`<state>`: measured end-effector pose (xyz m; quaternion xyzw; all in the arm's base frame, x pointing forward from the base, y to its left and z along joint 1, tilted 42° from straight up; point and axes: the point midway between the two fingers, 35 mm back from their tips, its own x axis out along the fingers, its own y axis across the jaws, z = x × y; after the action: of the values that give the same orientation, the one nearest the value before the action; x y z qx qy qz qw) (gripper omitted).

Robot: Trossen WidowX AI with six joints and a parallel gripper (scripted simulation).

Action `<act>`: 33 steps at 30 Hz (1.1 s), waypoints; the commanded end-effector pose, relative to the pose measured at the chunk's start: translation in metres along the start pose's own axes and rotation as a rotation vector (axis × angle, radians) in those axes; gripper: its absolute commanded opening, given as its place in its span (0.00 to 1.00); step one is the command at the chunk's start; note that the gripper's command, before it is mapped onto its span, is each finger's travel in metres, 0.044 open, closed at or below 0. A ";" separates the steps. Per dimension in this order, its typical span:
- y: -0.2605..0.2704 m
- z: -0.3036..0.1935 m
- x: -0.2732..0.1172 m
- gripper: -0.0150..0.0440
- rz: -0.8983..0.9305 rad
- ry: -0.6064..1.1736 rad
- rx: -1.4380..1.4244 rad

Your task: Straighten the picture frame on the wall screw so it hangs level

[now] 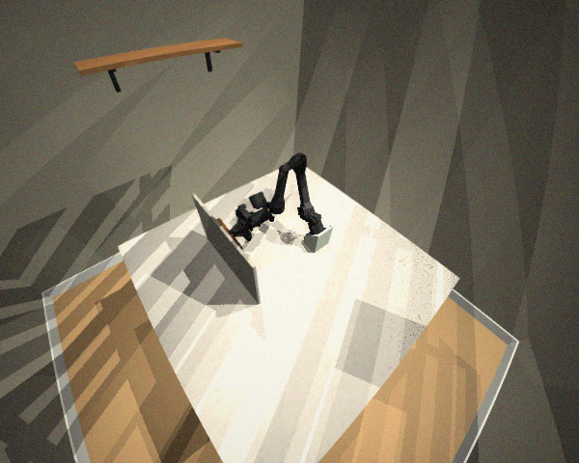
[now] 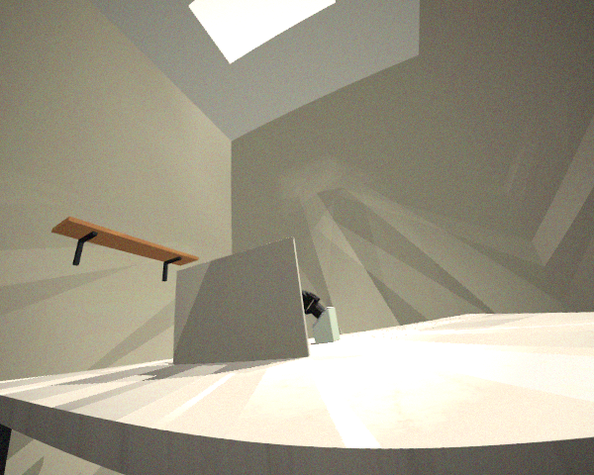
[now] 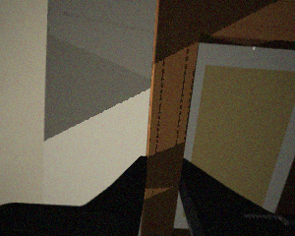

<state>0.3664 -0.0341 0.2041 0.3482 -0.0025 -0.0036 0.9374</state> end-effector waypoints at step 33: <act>0.005 0.008 0.001 0.25 0.017 0.000 0.002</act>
<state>0.3663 -0.0379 0.2090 0.3484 -0.0010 -0.0026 0.9373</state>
